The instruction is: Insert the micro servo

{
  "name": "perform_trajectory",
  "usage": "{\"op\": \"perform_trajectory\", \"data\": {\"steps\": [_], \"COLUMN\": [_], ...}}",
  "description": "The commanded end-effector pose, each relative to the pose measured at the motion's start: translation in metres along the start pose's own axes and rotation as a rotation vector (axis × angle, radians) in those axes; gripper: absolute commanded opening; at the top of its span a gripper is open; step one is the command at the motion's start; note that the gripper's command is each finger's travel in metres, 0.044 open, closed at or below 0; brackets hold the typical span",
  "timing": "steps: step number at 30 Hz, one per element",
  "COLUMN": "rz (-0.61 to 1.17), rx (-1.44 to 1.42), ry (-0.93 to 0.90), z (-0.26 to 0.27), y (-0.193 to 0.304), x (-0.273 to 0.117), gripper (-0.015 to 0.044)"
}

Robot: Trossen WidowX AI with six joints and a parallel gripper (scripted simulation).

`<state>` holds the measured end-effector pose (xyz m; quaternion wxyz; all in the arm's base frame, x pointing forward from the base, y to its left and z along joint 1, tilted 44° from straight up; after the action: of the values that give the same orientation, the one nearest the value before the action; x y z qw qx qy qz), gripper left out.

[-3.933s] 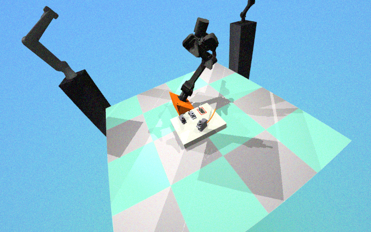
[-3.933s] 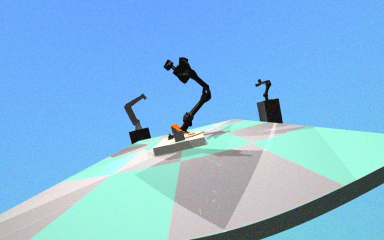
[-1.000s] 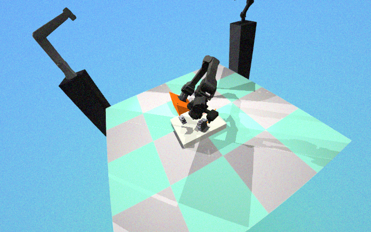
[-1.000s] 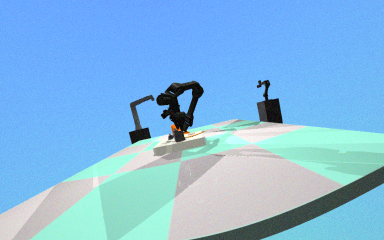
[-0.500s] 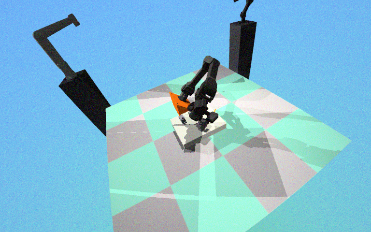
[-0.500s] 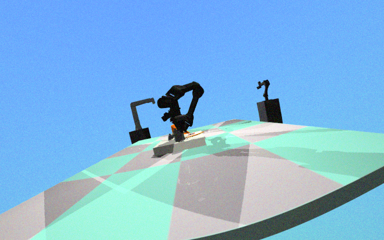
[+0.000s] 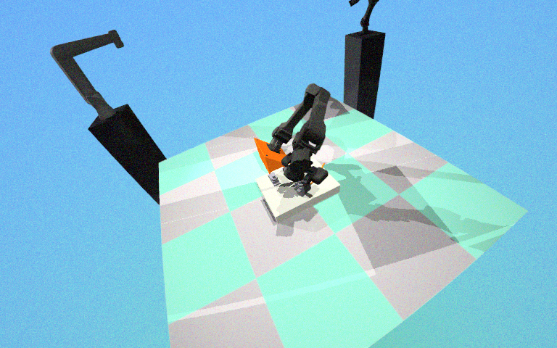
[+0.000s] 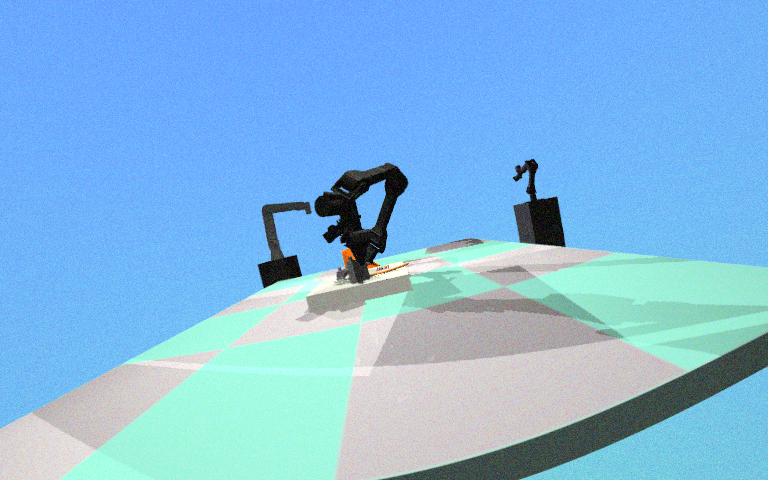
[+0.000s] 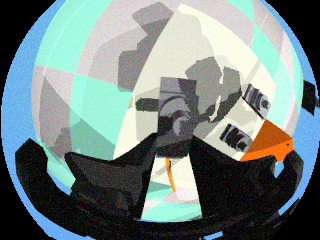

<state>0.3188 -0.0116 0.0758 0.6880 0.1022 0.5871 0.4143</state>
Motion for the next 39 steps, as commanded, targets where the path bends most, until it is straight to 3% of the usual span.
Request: {"op": "perform_trajectory", "data": {"steps": [1,6,30,39], "rz": [-0.006,-0.006,-0.006,-0.006], "rx": [-0.003,-0.003,-0.003,-0.002], "ry": [-0.005,-0.005,-0.005,-0.004], "z": [0.001,-0.003,-0.006,-0.032], "y": [0.0,0.005,0.008,0.011], "x": [-0.011,-0.03,-0.03,-0.03], "gripper": [0.0,0.0,0.0,0.0]}}
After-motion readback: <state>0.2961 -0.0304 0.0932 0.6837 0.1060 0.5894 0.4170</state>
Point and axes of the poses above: the point midway between the two fingers, 35 mm back from their tips, its own x axis out along the fingers, its own z axis across the jaws, y = z × x, the point moved 1 cm from there along -x, back along the fingers, and after that the axes turned 1 degree about -x, right-handed, at the moved point
